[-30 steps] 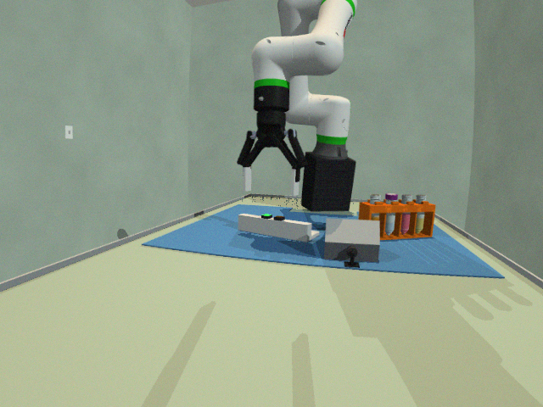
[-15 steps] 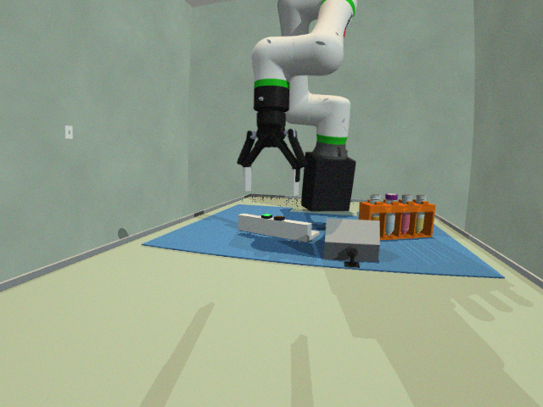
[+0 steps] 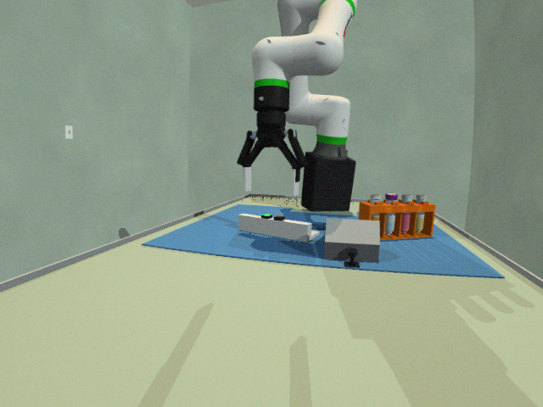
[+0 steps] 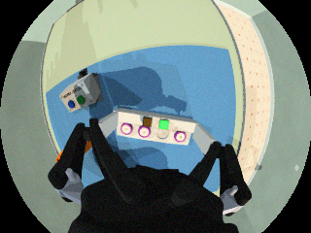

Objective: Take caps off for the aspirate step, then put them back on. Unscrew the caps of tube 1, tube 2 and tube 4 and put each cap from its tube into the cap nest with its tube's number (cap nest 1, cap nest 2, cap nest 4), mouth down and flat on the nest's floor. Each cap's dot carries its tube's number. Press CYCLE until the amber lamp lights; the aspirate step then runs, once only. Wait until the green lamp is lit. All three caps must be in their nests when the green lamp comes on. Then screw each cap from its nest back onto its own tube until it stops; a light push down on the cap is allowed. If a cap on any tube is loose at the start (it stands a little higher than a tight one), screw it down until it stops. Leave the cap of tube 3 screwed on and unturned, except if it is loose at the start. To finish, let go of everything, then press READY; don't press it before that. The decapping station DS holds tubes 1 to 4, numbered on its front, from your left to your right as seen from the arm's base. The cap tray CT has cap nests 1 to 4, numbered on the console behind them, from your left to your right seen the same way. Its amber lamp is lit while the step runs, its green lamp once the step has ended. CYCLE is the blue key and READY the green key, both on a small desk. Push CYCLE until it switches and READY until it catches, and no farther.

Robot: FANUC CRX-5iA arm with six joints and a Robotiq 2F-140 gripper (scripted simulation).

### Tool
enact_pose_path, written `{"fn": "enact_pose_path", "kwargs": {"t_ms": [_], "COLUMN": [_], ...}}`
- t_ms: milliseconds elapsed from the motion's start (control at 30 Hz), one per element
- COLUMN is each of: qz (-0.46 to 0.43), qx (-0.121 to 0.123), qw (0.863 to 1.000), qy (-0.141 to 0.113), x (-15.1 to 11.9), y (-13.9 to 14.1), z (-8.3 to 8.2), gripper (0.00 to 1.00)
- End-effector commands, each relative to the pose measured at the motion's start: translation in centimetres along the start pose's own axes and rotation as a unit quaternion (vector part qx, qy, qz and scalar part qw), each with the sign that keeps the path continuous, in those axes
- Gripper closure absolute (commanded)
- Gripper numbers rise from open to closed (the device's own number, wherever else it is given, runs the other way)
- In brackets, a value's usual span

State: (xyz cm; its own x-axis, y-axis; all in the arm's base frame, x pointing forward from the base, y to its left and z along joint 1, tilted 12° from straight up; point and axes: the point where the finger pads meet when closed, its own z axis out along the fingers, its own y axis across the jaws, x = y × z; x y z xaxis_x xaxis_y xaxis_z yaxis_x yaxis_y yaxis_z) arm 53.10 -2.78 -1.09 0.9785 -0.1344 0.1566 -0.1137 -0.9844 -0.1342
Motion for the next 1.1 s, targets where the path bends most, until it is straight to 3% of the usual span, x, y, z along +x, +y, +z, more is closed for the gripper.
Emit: {"fn": "enact_pose_path", "kwargs": {"t_ms": [0,700,733,867,1067], "qz": [0.000,0.000,0.000,0.000,0.000], "qx": [0.000,0.000,0.000,0.000,0.000], "qw": [1.000,1.000,1.000,1.000,1.000], "qy": [0.000,0.000,0.000,0.000,0.000], "x": [0.0,0.0,-0.4,-1.3,-3.9], "y": [0.0,0.0,-0.6,-1.7,-5.1], "z": [0.0,0.0,-0.4,-1.3,-3.9], "gripper": [0.00,0.00,0.71,0.71,0.71]}}
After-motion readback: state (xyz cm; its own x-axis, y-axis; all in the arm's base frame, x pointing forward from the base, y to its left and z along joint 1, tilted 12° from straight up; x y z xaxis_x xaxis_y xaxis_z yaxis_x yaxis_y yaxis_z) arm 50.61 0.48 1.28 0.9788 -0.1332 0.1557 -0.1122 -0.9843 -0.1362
